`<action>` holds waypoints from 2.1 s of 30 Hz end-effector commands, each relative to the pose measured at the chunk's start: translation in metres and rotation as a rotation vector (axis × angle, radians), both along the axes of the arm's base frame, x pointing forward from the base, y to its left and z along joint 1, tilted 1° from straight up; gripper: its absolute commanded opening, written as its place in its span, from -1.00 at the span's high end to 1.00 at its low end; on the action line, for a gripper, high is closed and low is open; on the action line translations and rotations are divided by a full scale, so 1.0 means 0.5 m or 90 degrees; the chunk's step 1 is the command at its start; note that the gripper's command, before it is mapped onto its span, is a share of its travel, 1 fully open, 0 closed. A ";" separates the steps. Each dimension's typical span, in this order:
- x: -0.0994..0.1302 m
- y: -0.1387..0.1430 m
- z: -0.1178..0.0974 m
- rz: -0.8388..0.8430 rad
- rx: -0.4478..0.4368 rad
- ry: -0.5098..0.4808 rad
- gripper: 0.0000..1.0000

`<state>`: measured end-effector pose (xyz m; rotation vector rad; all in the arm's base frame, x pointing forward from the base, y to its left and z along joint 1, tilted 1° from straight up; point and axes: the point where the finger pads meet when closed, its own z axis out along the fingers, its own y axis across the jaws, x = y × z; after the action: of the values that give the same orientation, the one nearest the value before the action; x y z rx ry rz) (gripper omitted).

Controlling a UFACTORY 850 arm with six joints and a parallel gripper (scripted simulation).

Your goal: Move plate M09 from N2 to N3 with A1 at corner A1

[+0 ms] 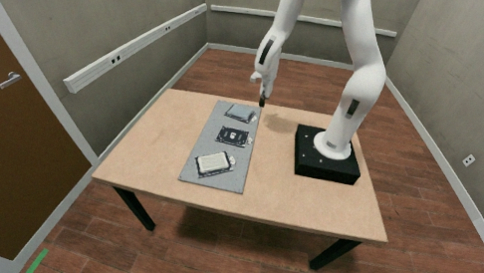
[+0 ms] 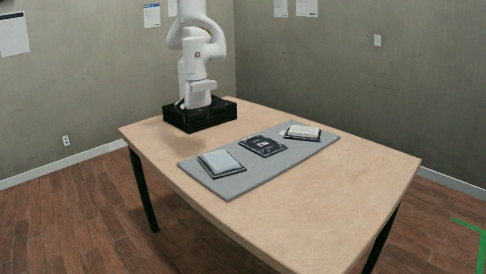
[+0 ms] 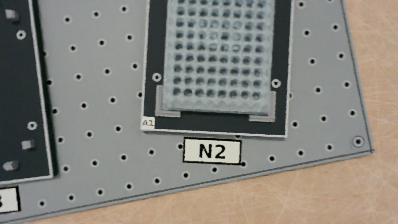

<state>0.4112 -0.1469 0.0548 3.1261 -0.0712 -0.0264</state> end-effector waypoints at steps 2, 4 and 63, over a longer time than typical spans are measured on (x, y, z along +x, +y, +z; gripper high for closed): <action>0.005 0.031 0.000 0.066 0.002 0.000 -1.00; 0.007 0.051 0.000 0.109 0.002 0.000 -1.00; 0.067 0.578 -0.007 0.444 0.008 0.005 -1.00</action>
<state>0.4418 0.1250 0.0511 2.9722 1.0057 -0.0299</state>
